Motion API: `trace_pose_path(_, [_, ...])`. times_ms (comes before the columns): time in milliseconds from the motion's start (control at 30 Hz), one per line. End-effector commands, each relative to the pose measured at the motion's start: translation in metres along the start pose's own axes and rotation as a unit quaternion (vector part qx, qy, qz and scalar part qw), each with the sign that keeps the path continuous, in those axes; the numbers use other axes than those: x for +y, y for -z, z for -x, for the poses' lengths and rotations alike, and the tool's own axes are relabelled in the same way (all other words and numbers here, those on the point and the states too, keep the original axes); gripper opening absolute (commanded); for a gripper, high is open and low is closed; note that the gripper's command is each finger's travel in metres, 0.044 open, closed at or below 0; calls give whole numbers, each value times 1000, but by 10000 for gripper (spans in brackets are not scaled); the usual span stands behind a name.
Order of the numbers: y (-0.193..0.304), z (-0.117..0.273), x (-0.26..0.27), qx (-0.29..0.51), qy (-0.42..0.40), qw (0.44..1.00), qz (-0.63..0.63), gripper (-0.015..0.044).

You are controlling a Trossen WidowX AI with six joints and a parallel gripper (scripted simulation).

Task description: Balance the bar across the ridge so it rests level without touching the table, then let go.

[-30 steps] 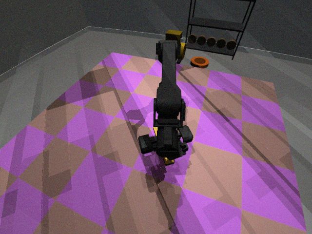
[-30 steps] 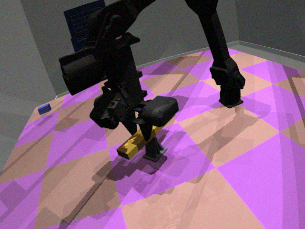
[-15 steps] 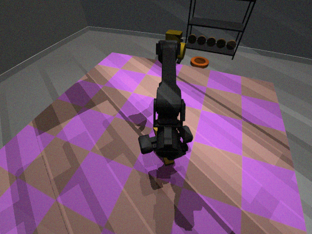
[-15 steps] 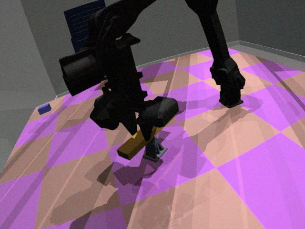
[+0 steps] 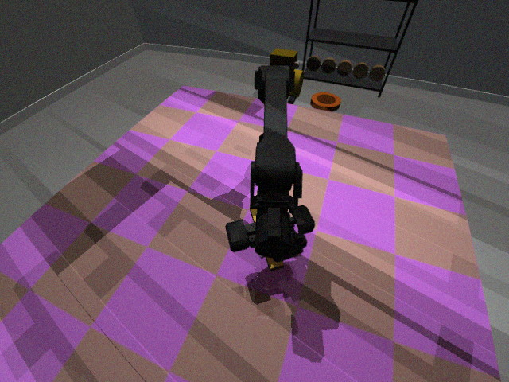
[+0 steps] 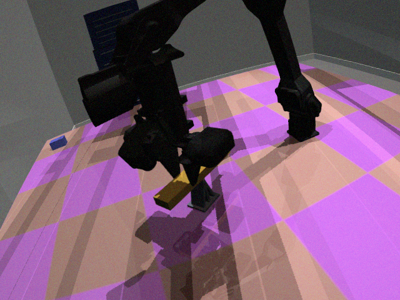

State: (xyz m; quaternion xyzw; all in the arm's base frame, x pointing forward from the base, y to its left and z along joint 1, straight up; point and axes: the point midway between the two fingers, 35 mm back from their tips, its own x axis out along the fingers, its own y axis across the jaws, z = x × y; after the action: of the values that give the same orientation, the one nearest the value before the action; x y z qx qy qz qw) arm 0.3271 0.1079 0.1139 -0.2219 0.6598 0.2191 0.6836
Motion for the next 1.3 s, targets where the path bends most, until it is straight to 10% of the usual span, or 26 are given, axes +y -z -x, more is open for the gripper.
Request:
trace_pose_path(0, [-1, -1, 0, -1, -2, 1000, 0, 0])
trace_pose_path(1267, [0, -4, 1, -1, -2, 1000, 0, 0])
